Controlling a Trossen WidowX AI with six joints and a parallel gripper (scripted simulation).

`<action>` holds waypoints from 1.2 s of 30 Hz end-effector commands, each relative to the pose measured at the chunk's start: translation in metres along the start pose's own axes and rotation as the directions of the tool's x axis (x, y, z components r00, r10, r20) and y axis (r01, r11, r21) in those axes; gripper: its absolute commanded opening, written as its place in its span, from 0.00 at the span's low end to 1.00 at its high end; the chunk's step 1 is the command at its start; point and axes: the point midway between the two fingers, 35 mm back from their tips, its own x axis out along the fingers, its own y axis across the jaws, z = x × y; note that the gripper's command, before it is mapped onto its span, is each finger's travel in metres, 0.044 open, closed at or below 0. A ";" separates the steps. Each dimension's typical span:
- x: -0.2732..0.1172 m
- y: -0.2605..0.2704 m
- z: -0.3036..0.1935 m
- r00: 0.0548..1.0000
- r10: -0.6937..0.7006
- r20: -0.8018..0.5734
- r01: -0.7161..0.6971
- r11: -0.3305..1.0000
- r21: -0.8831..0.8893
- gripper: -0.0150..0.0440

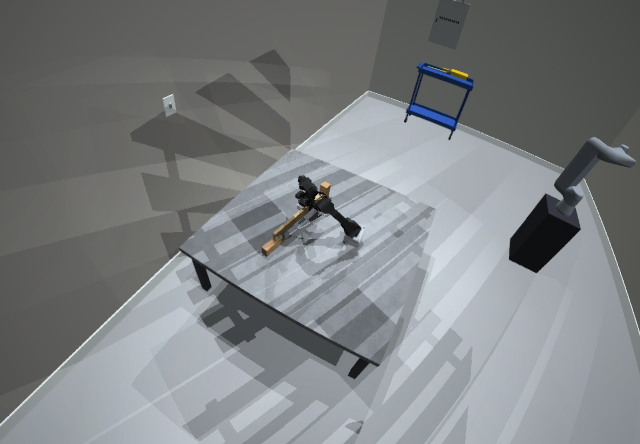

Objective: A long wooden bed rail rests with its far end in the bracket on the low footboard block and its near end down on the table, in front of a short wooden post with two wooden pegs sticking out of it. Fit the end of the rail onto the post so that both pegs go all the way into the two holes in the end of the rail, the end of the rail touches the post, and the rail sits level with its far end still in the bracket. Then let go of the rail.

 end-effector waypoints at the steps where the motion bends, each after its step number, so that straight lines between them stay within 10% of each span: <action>1: -0.003 -0.001 -0.003 1.000 -0.010 0.001 0.010 1.000 0.001 0.25; 36: -0.003 -0.001 -0.014 1.000 -0.010 0.000 0.010 1.000 0.001 0.25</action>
